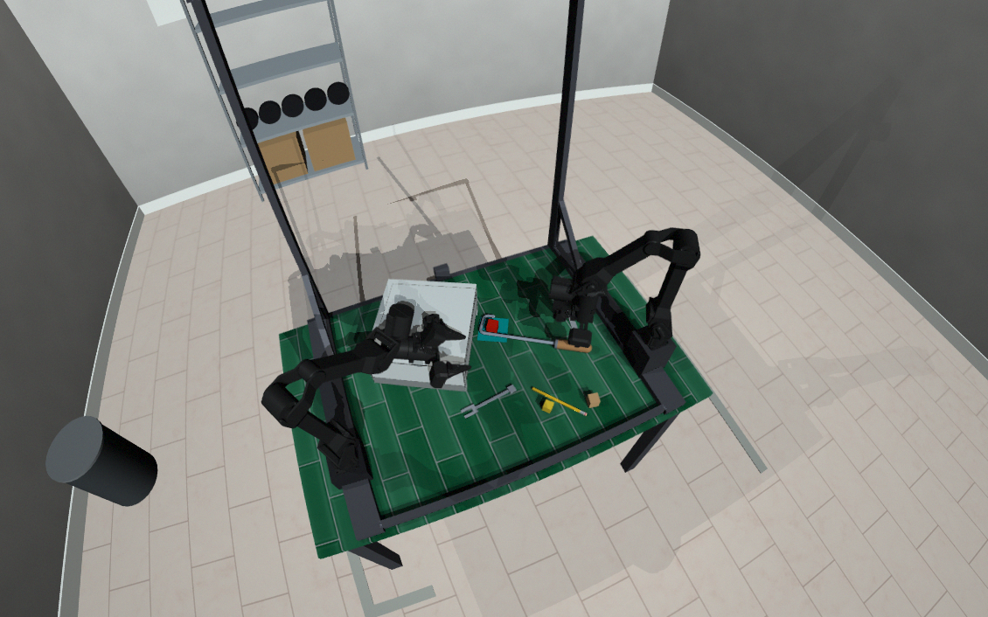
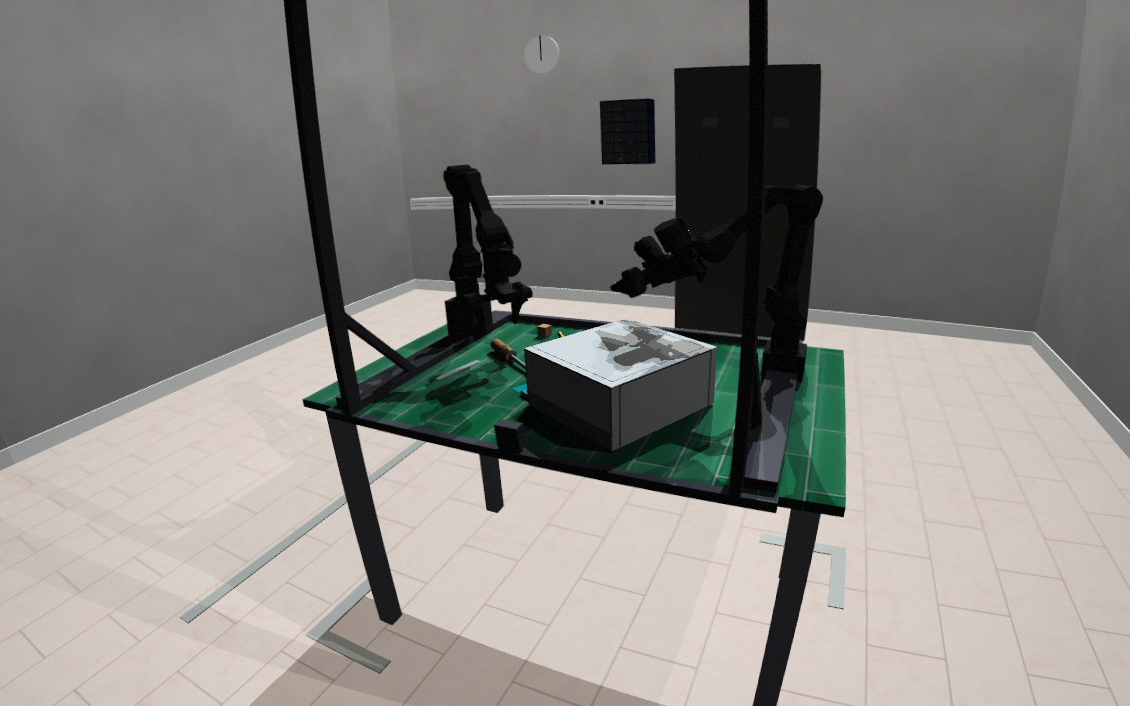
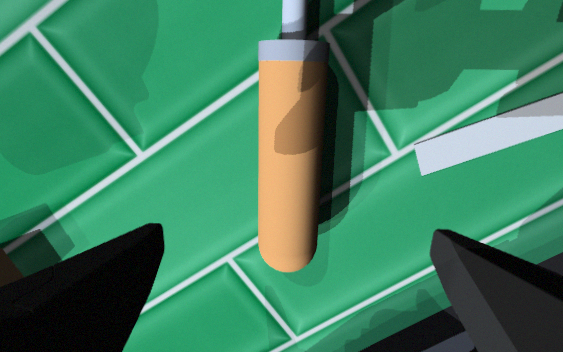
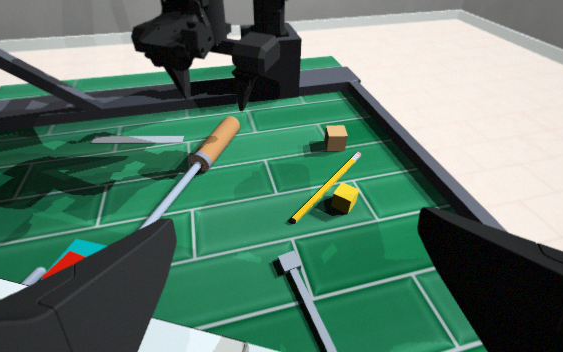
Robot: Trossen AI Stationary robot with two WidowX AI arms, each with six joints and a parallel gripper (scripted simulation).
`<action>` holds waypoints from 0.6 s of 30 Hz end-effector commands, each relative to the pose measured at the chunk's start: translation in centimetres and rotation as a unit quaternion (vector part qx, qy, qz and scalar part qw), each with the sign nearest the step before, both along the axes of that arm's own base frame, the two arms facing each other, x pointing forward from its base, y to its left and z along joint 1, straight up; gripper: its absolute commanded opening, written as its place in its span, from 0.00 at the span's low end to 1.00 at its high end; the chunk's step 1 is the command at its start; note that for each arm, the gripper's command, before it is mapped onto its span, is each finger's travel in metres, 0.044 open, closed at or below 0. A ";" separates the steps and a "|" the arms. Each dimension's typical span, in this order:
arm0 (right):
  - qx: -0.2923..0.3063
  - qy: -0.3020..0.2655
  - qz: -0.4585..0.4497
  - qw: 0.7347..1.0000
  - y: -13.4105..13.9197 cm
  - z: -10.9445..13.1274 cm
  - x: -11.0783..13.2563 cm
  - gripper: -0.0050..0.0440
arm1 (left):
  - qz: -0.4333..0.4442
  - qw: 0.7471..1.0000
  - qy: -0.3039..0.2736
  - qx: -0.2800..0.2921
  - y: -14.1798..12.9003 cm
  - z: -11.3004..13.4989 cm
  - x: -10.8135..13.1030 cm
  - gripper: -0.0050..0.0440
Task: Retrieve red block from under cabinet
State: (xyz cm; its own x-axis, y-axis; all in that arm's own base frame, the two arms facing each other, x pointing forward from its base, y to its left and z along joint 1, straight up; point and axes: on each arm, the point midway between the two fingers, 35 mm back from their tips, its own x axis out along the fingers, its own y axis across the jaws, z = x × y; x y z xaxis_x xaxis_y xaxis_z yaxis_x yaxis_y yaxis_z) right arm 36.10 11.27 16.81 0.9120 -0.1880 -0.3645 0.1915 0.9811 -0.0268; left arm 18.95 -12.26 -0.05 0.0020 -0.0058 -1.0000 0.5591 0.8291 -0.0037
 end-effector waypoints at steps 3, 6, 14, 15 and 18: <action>0.009 -0.015 0.000 1.000 0.2 1.2 0.3 1.00 | -0.002 1.000 -0.013 -0.011 -1.5 1.3 1.6 1.00; 0.009 -0.015 0.000 1.000 0.2 1.2 0.3 1.00 | -0.004 0.999 -0.034 -0.025 -3.6 1.8 4.0 1.00; 0.009 -0.015 0.000 1.000 0.2 1.2 0.3 1.00 | -0.009 0.994 -0.094 -0.063 -9.6 3.2 11.1 1.00; 0.009 -0.015 0.000 1.000 0.2 1.2 0.3 1.00 | -0.009 0.994 -0.094 -0.063 -9.6 3.2 11.1 1.00; 0.009 -0.015 0.000 1.000 0.2 1.2 0.3 1.00 | -0.011 0.991 -0.113 -0.076 -11.6 3.7 13.4 1.00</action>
State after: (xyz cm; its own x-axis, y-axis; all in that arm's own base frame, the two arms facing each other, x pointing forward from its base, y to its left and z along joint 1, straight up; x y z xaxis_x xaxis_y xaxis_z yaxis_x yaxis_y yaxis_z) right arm 36.10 11.27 16.81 0.9120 -0.1880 -0.3645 0.1915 0.9811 -0.0268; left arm 28.91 -21.12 2.90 0.1683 -0.1271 -0.9775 0.5774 0.8164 -0.0068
